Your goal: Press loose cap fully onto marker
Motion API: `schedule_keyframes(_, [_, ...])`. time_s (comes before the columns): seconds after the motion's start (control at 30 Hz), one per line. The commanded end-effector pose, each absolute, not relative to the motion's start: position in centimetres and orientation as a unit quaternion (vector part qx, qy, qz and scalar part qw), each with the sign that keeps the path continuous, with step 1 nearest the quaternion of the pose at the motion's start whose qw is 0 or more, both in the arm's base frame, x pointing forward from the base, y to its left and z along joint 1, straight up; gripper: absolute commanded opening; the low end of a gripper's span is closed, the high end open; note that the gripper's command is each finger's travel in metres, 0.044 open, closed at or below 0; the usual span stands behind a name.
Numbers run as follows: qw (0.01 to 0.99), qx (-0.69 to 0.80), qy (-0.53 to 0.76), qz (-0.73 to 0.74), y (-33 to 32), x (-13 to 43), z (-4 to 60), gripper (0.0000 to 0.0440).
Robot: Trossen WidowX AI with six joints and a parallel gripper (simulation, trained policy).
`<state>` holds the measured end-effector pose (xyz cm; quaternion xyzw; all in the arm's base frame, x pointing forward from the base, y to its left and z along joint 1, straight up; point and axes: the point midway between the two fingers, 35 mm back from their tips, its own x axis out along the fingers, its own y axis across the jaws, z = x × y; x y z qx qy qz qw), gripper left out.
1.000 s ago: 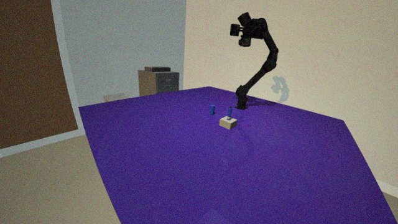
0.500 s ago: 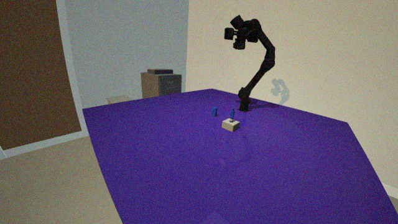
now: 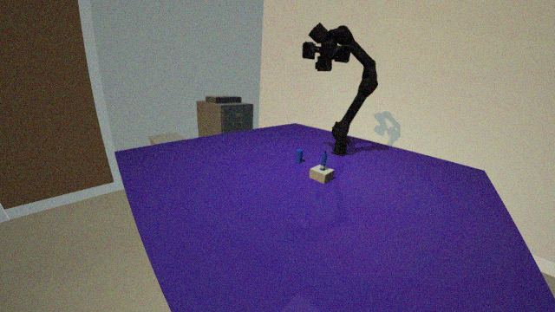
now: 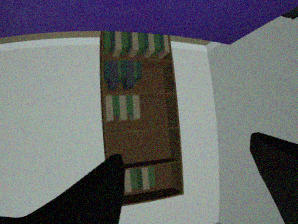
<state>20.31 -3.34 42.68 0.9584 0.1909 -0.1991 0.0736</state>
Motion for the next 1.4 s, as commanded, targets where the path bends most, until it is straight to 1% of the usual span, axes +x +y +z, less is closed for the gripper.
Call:
schedule_keyframes(0.0, [0.074,0.954,0.197,-0.213,-4.1,21.0,41.9,0.0331])
schedule_keyframes(1.37, [0.106,0.891,0.266,-0.351,-8.5,27.3,33.4,0.0328])
